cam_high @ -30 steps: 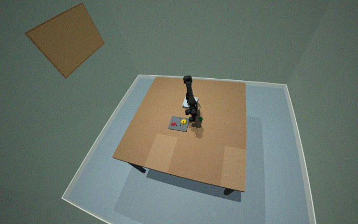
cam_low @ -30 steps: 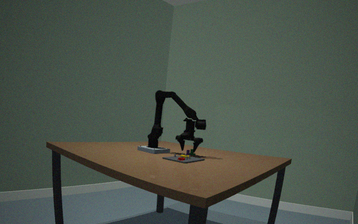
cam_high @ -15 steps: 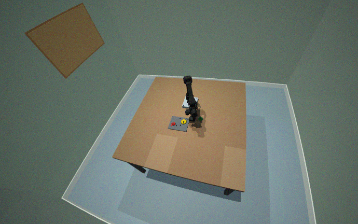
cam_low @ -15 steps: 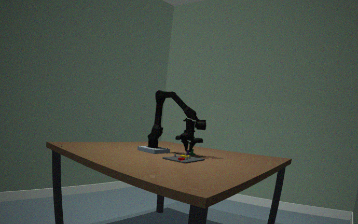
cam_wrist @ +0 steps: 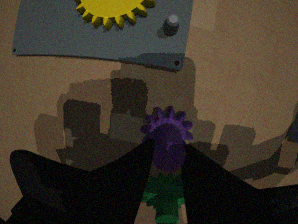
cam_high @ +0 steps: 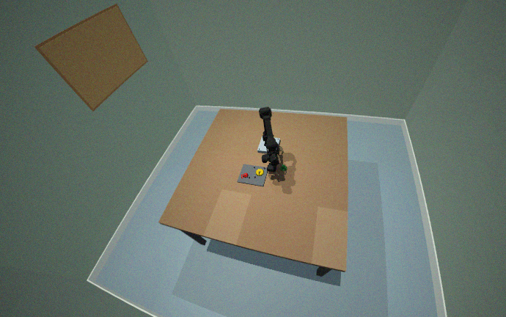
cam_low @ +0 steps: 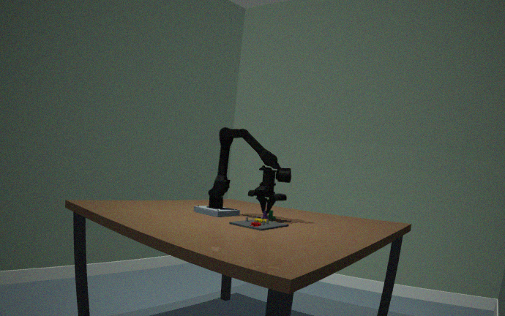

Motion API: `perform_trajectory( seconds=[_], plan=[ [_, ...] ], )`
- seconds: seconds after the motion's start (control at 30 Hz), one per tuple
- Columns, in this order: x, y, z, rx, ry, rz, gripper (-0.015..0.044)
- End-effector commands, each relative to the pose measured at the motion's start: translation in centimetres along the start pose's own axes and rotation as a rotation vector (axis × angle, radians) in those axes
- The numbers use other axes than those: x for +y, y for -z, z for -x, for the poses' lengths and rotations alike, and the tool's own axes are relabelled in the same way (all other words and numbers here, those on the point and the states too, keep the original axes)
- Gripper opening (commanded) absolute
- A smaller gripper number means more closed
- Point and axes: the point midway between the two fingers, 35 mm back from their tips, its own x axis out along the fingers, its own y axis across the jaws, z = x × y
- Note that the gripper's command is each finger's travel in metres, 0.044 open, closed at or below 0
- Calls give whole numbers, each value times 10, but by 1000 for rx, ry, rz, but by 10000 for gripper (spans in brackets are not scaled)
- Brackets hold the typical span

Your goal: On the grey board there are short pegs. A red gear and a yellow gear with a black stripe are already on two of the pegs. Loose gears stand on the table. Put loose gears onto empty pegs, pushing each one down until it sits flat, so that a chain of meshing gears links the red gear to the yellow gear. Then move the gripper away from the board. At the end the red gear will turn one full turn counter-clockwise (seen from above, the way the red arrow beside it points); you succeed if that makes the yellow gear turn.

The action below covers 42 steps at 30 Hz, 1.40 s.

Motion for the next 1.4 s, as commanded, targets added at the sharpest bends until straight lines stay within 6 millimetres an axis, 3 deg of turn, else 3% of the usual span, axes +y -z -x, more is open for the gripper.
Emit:
perform_trajectory(
  seconds=[0.0, 1.37],
  plan=[
    [4, 1, 9, -2, -9, -3, 0],
    [14, 7, 92, -1, -10, -3, 0]
  ],
)
